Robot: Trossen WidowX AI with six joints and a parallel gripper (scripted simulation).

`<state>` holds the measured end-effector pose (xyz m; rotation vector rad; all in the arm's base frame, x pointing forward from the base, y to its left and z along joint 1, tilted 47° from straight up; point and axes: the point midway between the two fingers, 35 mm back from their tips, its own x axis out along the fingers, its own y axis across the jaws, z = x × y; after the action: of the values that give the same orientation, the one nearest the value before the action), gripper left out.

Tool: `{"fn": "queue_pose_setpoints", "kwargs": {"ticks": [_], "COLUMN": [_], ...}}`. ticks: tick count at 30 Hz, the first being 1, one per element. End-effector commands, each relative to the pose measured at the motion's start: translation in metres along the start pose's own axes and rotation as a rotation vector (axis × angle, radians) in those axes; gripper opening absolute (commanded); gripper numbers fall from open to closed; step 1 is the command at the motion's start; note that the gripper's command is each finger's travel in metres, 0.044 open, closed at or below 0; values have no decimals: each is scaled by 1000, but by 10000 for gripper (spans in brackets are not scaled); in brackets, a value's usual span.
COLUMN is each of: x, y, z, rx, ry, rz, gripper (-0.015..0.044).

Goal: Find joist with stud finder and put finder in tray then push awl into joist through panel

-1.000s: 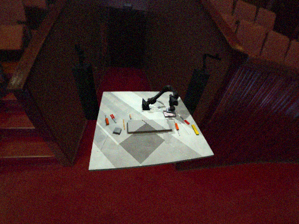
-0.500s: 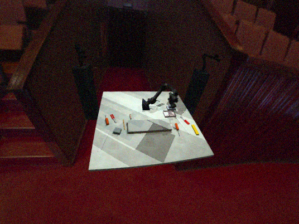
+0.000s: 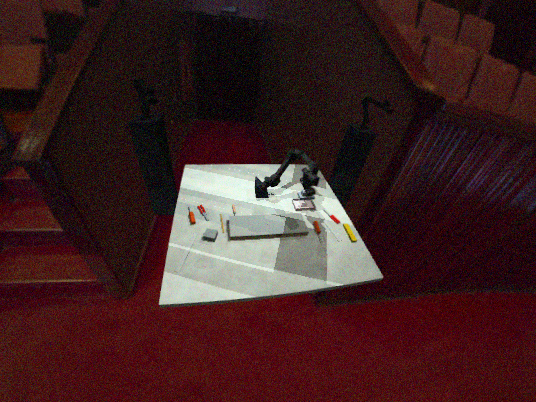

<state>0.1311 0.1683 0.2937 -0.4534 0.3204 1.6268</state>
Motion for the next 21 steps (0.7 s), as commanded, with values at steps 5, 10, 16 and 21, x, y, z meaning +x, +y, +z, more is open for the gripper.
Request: {"fn": "queue_pose_setpoints", "kwargs": {"ticks": [5, 10, 16, 21], "x": [8, 14, 20, 25], "y": [0, 0, -1, -1], "z": [-4, -6, -9, -10], "rx": [3, 2, 1, 1], "ry": [9, 12, 15, 16], "rz": [5, 5, 5, 5], "gripper": [0, 0, 0, 0]}}
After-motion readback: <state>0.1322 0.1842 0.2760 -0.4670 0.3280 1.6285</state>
